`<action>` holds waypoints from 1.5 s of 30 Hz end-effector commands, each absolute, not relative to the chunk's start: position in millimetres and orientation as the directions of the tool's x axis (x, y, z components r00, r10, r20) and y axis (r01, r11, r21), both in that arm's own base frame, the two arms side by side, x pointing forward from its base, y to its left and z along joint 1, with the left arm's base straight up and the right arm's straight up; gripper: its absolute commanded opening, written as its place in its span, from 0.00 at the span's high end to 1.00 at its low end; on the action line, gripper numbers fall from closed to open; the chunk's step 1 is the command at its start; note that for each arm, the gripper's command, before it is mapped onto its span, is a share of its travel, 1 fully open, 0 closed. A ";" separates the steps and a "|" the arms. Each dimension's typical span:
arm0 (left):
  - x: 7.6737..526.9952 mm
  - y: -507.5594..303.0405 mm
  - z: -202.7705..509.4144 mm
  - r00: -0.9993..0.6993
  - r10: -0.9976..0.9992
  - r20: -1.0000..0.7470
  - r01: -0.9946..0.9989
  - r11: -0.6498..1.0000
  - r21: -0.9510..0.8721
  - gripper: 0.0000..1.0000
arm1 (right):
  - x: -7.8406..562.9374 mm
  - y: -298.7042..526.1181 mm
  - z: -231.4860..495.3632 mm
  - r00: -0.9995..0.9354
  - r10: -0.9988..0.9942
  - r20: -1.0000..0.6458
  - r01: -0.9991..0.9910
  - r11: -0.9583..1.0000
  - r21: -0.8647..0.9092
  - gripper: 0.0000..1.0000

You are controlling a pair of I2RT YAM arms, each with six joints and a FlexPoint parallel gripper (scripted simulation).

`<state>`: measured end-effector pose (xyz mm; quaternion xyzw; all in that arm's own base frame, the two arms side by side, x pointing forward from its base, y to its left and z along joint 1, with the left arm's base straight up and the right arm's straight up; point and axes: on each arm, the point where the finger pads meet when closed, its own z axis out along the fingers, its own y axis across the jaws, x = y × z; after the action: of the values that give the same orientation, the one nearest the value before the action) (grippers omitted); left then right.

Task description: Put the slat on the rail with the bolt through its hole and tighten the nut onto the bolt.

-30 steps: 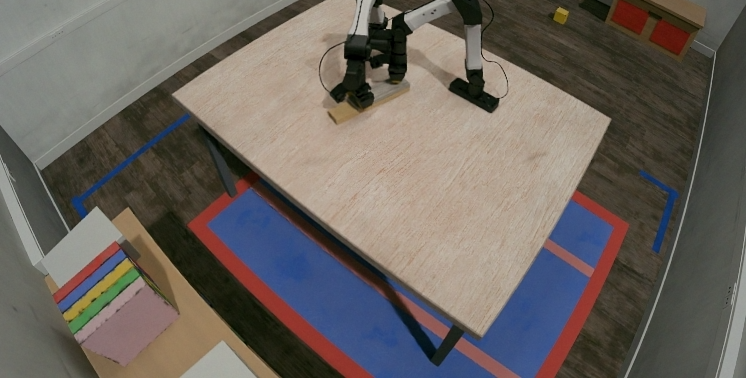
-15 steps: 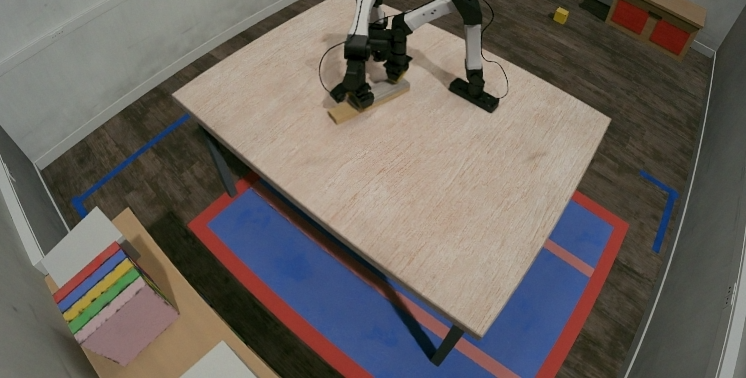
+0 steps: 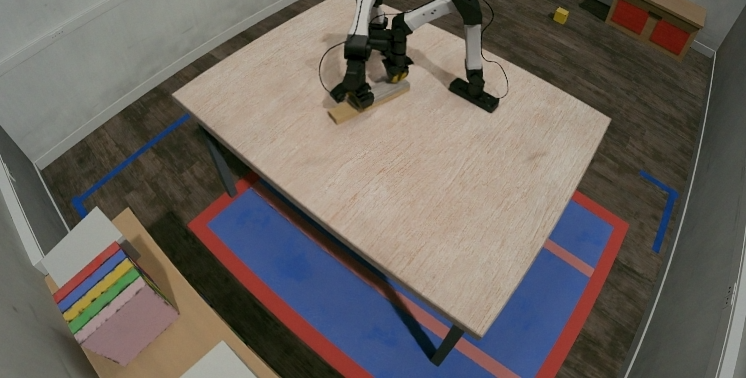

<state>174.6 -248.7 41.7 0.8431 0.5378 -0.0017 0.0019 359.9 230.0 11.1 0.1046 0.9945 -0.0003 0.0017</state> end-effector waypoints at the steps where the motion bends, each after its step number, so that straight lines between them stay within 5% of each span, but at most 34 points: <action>1: 178.6 -251.1 43.1 0.611 0.792 0.004 0.792 -0.611 -0.002 0.86 | 362.9 233.3 18.0 -0.978 0.209 -0.019 0.209 0.978 0.016 0.33; 20: 178.5 -251.1 42.9 0.966 0.258 0.004 0.258 -0.966 -0.008 0.86 | 362.9 233.3 18.0 -0.978 0.209 -0.019 0.209 0.978 0.016 0.33; 45: 178.0 -251.5 44.9 0.965 0.261 0.004 0.261 -0.965 0.010 0.86 | 362.9 233.3 18.0 -0.978 0.209 -0.019 0.209 0.978 0.016 0.33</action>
<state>174.1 -248.5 41.5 0.9913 0.1312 -0.0033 -0.0009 359.9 230.0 11.1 0.1045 0.9945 -0.0002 0.0017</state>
